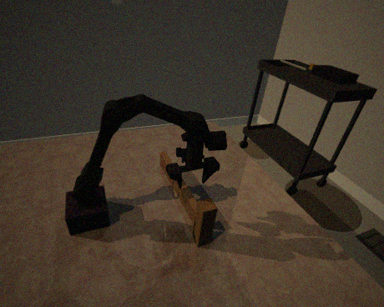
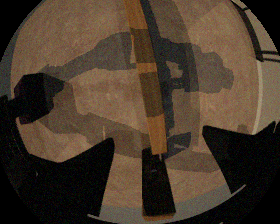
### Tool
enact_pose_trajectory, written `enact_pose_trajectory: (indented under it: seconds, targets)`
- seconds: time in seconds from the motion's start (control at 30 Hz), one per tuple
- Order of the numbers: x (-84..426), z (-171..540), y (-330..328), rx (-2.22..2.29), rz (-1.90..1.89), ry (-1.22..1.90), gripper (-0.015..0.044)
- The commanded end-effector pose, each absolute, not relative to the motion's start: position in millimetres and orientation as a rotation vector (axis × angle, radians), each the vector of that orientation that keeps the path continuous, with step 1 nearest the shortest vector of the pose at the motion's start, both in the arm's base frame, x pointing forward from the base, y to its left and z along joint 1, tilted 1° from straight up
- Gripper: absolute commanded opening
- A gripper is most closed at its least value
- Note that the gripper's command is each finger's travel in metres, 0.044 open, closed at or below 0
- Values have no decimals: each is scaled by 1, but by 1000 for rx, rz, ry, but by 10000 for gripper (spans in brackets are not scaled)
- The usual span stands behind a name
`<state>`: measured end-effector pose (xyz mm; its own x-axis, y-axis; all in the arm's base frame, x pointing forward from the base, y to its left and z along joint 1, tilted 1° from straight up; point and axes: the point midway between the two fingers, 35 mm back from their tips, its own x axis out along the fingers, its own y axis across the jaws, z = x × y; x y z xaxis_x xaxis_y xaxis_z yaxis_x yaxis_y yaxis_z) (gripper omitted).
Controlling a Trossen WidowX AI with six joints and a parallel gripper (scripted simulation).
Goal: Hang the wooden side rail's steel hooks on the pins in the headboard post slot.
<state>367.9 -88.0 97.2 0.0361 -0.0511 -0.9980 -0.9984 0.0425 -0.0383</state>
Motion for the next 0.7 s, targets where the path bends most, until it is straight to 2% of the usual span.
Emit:
enact_pose_trajectory:
  seconds: [0.0, 0.23, 0.67]
  targets:
    - [371, 98, -87, -1253, 1182, 1205, 440]
    - [372, 65, -88, -1253, 1182, 1205, 440]
    - [372, 47, -88, -1253, 1182, 1205, 440]
